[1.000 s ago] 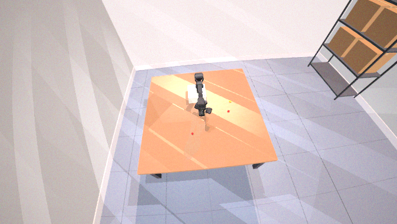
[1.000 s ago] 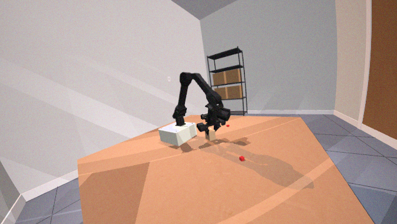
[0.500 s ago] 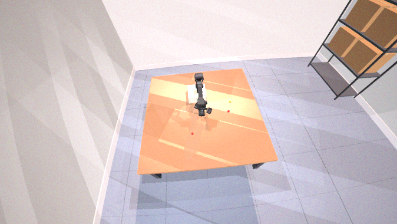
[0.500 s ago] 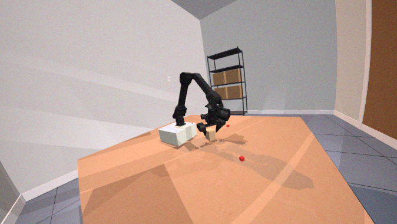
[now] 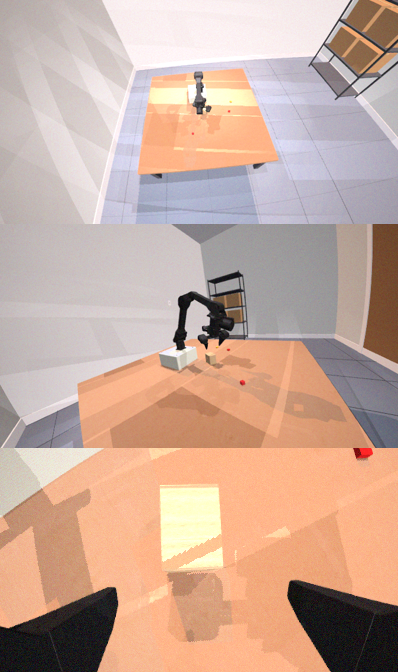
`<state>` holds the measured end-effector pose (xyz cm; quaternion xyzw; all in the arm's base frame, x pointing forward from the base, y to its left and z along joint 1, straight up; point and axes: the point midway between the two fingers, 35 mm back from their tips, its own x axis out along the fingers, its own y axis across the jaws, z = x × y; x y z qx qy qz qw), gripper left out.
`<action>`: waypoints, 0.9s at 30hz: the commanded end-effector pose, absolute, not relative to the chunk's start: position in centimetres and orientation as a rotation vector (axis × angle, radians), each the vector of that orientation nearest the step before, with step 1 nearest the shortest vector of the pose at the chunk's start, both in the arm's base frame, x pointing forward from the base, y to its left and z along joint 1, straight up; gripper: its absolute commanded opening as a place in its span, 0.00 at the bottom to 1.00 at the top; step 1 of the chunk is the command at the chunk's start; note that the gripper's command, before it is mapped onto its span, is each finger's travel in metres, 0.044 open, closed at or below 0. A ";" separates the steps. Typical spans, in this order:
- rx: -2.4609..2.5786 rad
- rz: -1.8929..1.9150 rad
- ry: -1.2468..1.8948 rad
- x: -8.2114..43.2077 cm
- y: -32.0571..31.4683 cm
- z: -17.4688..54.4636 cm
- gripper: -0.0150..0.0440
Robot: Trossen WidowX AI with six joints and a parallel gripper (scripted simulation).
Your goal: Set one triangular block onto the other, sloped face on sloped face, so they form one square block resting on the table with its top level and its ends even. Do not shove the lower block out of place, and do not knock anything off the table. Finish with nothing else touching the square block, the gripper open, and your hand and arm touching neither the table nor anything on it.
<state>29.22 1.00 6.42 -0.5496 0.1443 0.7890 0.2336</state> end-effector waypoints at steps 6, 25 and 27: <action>-1.516 2.161 0.395 29.4 0.8 7.7 1.00; -1.516 2.161 0.395 29.4 0.8 7.7 1.00; -1.516 2.161 0.395 29.4 0.8 7.7 1.00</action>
